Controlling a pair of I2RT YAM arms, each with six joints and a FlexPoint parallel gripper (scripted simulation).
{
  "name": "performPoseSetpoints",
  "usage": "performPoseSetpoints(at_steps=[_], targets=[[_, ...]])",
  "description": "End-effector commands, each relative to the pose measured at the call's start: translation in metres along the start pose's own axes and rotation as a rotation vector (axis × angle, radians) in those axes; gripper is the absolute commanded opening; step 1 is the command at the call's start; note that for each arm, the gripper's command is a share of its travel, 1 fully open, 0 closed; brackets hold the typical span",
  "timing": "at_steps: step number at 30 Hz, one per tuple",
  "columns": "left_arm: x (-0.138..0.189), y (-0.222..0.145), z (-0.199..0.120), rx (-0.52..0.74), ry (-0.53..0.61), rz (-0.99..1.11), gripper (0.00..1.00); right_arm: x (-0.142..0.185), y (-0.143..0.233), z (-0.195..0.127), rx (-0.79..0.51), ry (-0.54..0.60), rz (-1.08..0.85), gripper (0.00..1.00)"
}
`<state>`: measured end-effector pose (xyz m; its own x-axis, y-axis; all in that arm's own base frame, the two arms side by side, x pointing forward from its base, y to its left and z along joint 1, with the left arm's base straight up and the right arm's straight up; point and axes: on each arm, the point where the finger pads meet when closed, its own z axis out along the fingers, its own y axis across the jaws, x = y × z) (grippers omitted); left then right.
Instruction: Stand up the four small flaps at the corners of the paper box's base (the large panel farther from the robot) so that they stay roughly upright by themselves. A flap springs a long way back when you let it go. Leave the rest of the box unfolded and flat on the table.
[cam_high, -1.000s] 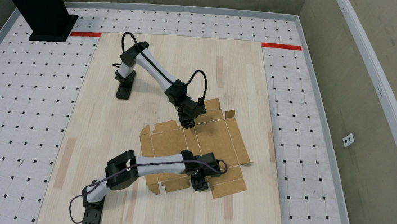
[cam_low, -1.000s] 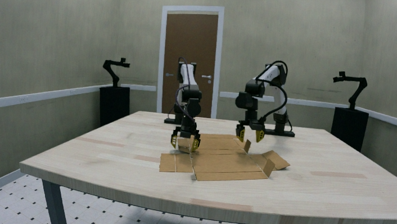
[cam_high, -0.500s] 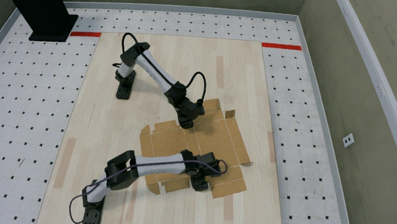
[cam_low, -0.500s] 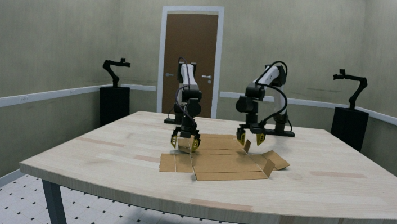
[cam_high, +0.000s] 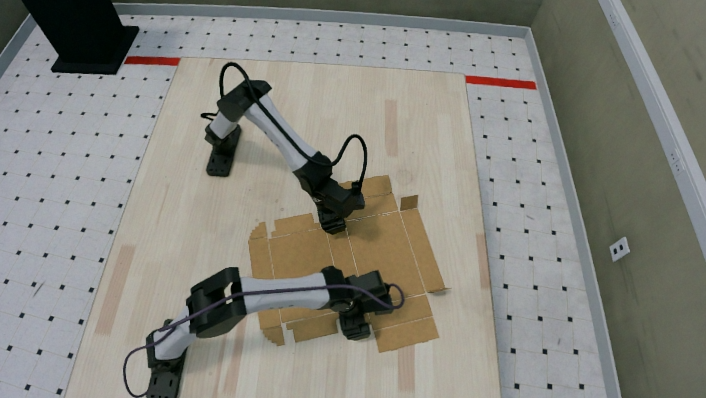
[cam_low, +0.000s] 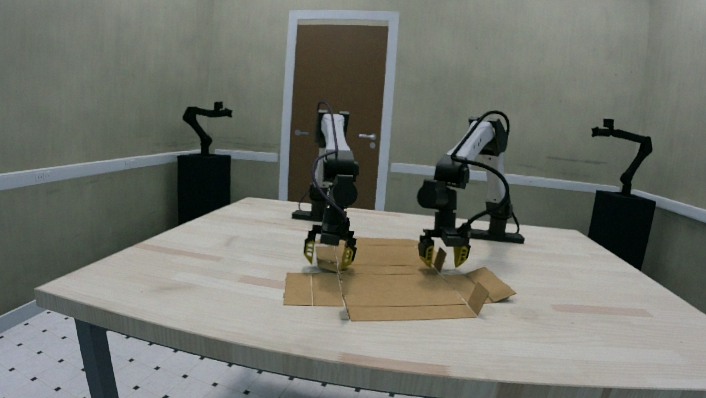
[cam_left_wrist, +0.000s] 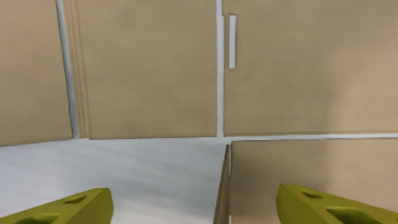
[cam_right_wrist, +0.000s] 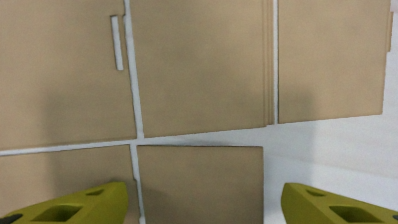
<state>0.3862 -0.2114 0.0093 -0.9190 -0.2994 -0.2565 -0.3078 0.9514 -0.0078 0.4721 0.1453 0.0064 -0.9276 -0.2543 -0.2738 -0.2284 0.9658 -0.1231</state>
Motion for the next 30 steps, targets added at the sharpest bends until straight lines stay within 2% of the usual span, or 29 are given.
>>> performPoseSetpoints(at_steps=[1,7,8,10,13,24,30], targets=[[-0.005,-0.011,0.002,0.012,-0.025,-0.003,0.77,0.005,0.009,0.011,-0.015,0.028,-0.014,0.77],[0.0,-0.006,0.003,-0.037,-0.01,0.011,0.77,0.005,0.009,0.011,-0.015,0.028,-0.014,0.77],[-0.005,-0.008,-0.006,-0.02,-0.026,0.005,0.77,0.005,0.009,0.011,-0.015,0.028,-0.014,0.77],[-0.006,-0.007,-0.007,-0.022,-0.026,0.003,0.77,0.005,0.009,0.011,-0.015,0.028,-0.014,0.77],[-0.001,-0.006,0.004,-0.047,-0.01,0.012,0.77,0.005,0.009,0.011,-0.015,0.028,-0.014,0.77],[0.001,-0.006,0.008,-0.132,-0.01,0.037,0.77,0.005,0.009,0.011,-0.015,0.028,-0.014,0.77],[-0.002,-0.006,0.0,-0.115,-0.018,0.033,0.77,0.007,0.003,0.013,-0.032,0.036,-0.004,0.77]])
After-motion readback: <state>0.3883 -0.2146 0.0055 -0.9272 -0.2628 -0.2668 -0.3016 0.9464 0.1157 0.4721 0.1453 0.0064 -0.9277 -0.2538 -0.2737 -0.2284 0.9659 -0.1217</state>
